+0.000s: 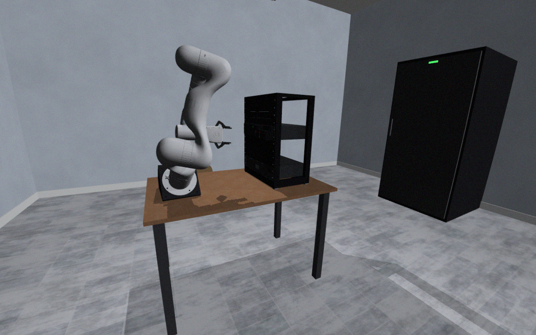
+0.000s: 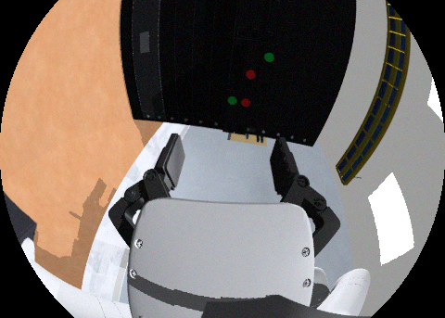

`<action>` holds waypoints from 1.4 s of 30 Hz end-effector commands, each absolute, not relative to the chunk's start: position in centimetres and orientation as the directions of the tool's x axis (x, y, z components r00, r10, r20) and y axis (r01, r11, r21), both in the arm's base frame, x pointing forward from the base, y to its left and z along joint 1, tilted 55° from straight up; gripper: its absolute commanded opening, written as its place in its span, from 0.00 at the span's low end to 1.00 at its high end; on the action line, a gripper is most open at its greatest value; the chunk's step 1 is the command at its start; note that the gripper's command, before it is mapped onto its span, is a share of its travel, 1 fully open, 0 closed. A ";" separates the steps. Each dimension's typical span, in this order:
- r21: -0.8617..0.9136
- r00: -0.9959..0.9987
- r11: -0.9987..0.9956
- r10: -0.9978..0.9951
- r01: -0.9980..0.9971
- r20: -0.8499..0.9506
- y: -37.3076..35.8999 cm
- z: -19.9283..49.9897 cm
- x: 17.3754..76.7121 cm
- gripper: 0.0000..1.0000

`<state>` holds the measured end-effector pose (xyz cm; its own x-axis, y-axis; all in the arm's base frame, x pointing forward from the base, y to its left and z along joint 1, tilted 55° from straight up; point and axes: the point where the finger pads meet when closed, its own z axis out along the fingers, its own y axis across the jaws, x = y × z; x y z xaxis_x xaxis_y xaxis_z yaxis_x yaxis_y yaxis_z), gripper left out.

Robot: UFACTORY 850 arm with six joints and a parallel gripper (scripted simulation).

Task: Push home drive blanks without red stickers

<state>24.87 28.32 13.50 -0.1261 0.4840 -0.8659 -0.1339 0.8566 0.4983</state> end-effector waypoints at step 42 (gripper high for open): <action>0.567 -0.117 0.795 0.556 -0.214 -0.823 29.1 15.7 24.2 1.00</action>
